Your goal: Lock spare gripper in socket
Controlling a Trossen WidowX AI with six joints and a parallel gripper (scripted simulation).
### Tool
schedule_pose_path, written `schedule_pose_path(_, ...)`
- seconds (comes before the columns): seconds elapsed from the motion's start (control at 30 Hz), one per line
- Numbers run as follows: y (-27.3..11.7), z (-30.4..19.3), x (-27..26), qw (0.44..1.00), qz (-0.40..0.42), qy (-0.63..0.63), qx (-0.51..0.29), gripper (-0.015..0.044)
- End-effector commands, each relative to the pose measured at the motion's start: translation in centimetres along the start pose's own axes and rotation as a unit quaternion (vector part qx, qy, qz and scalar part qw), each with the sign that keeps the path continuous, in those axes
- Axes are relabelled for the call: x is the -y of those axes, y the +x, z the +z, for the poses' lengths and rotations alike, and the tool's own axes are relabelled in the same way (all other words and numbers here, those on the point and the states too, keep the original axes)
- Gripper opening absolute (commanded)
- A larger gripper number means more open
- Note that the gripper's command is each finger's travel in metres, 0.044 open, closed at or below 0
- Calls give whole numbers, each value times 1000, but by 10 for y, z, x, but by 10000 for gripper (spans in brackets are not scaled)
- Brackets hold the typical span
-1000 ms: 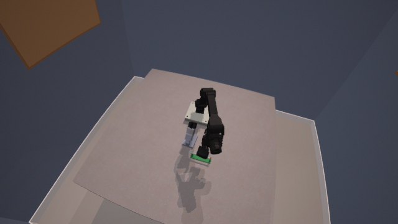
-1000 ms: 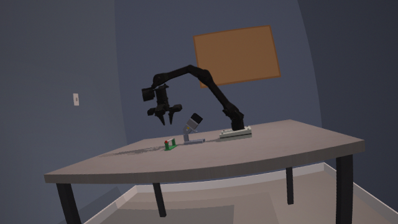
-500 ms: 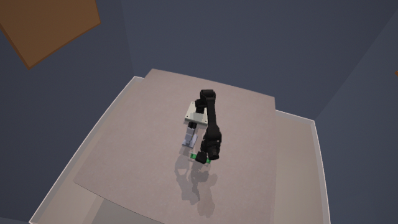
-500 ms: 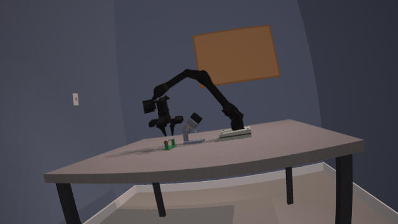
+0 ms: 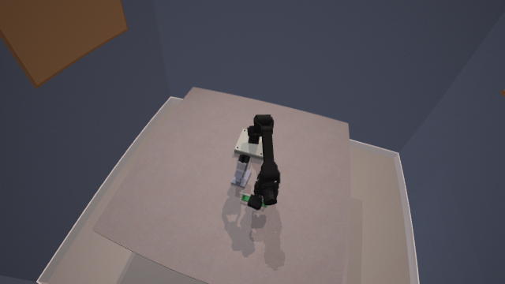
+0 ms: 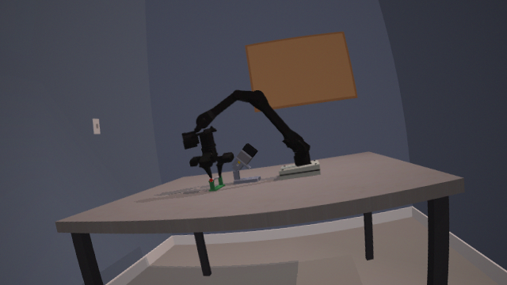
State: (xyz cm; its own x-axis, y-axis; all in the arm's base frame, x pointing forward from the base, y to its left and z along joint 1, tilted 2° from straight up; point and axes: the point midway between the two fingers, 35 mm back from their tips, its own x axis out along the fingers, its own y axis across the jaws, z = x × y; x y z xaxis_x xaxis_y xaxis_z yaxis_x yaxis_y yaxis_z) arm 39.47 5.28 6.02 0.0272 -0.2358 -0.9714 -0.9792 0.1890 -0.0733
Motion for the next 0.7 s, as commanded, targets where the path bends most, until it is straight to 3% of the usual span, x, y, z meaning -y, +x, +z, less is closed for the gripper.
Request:
schedule_pose_path(0.0, 11, 1, -1, 1000, 4, -4, -5, 180)
schedule_pose_path(0.67, 33, 6, -2, 1000, 4, -4, -5, 180)
